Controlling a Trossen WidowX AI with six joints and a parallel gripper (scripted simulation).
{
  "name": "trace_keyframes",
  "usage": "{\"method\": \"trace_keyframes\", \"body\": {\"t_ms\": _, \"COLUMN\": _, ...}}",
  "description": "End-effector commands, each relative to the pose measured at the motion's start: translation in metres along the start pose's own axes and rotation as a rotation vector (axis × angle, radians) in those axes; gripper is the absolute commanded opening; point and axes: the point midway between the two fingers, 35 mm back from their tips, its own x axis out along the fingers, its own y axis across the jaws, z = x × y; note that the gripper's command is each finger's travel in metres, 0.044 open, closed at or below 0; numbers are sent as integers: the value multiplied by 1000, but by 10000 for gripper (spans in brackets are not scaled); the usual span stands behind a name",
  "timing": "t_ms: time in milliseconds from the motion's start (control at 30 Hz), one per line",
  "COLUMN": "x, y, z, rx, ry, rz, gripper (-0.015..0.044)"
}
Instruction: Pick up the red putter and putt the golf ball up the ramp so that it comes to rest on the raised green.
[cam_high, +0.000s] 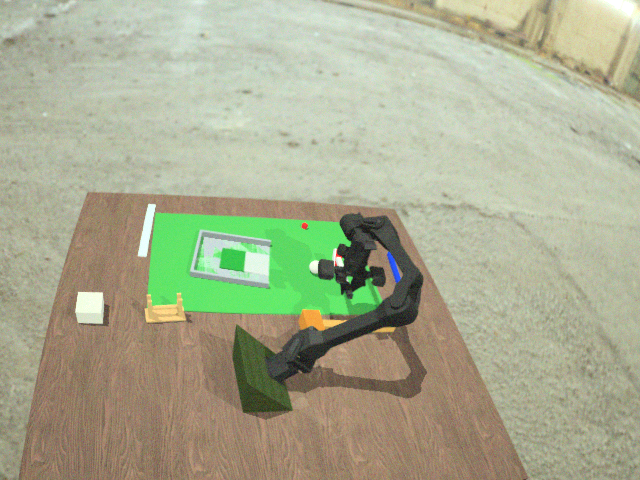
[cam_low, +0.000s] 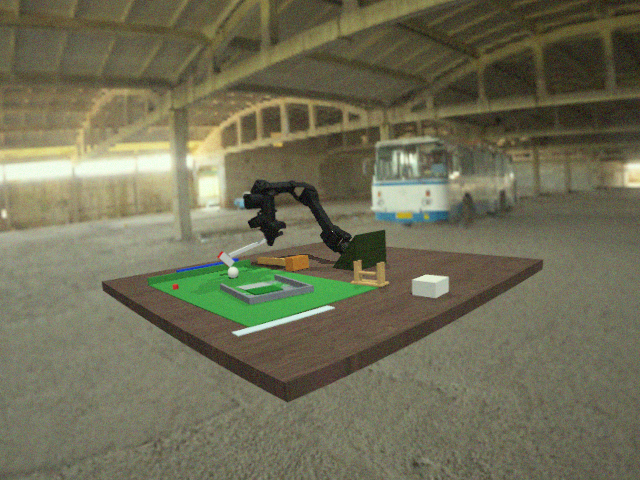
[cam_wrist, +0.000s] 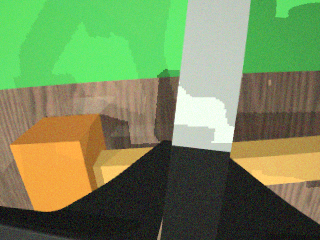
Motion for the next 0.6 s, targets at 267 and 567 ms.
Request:
{"method": "trace_keyframes", "body": {"t_ms": 267, "x": 18, "y": 1, "z": 1, "rx": -1, "ry": 3, "rz": 5, "gripper": 0}}
{"method": "trace_keyframes", "body": {"t_ms": 567, "x": 29, "y": 0, "z": 0, "rx": -1, "ry": 3, "rz": 3, "gripper": 0}}
